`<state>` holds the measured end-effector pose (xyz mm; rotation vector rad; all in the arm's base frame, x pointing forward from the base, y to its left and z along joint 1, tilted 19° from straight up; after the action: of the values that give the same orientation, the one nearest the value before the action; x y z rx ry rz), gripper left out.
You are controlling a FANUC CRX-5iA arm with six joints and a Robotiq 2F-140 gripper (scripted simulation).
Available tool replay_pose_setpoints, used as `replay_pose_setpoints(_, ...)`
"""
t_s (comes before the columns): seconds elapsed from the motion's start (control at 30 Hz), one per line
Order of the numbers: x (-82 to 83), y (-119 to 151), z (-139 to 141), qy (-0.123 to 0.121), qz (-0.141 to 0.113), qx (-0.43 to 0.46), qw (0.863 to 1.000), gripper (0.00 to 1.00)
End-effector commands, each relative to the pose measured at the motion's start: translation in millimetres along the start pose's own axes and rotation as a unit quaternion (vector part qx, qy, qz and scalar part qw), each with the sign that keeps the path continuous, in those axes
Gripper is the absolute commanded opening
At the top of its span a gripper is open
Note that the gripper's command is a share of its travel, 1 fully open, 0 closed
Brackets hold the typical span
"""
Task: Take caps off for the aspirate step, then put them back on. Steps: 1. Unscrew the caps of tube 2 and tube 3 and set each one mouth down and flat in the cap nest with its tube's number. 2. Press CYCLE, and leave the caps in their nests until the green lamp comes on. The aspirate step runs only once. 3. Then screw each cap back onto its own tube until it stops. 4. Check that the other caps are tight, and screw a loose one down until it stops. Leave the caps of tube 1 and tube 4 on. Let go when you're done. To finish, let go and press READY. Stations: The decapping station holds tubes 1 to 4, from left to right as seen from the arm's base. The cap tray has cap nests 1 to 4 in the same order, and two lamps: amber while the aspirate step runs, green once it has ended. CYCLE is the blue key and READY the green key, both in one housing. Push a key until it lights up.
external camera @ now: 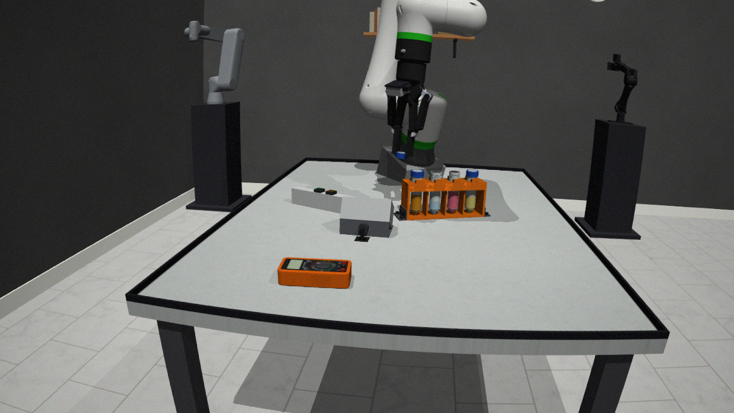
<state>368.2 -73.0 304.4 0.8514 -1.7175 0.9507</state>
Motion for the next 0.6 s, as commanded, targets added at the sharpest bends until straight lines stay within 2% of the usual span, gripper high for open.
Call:
replay_pose_setpoints(0.0, -5.1, -12.6, 39.1, -0.03, -0.025, 0.038, 0.999, 0.3)
replay_pose_setpoints(0.07, -6.3, -16.2, 54.9, -0.03, -0.025, 0.038, 0.999, 0.3)
replay_pose_setpoints(0.13, -6.3, -16.2, 54.9, -0.03, -0.025, 0.038, 0.999, 0.3)
replay_pose_setpoints(0.57, -13.1, -38.7, 150.6, -0.03, -0.025, 0.038, 0.999, 0.3)
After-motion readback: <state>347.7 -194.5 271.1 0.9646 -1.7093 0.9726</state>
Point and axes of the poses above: the point where the finger pads meet when closed, its own x axis back along the fingers, its own z axis across the jaws, y = z × x, the point moved 9 cm from there along x, back along the fingers, and after that the axes turned 5 degrees about x, right-handed, at the moved point
